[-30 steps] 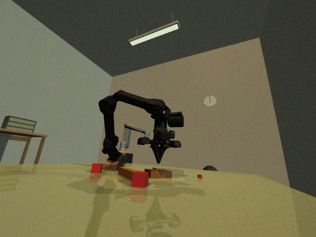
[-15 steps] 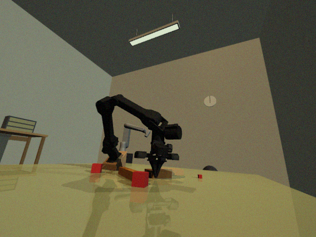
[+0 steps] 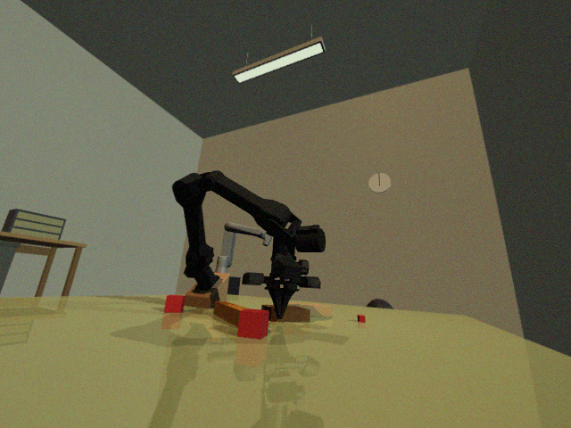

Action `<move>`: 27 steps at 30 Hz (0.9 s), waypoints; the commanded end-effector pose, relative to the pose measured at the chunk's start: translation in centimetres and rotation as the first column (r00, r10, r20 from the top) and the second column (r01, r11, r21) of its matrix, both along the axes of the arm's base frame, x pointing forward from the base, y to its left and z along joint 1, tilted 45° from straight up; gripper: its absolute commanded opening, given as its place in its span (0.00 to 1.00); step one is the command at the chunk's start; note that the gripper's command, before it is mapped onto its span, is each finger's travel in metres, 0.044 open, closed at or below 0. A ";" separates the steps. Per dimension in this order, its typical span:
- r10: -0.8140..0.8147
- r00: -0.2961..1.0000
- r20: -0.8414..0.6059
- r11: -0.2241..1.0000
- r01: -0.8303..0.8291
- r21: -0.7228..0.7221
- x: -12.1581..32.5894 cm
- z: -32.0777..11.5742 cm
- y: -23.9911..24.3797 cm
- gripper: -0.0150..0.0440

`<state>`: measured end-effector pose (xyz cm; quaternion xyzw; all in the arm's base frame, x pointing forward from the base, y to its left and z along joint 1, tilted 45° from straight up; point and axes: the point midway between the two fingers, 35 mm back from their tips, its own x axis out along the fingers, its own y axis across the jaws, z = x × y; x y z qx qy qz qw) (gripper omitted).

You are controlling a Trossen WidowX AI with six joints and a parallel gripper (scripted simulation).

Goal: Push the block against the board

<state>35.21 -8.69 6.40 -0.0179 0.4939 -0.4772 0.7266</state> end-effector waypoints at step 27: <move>0.000 1.000 -0.005 1.000 0.001 0.003 2.7 1.8 -1.7 0.25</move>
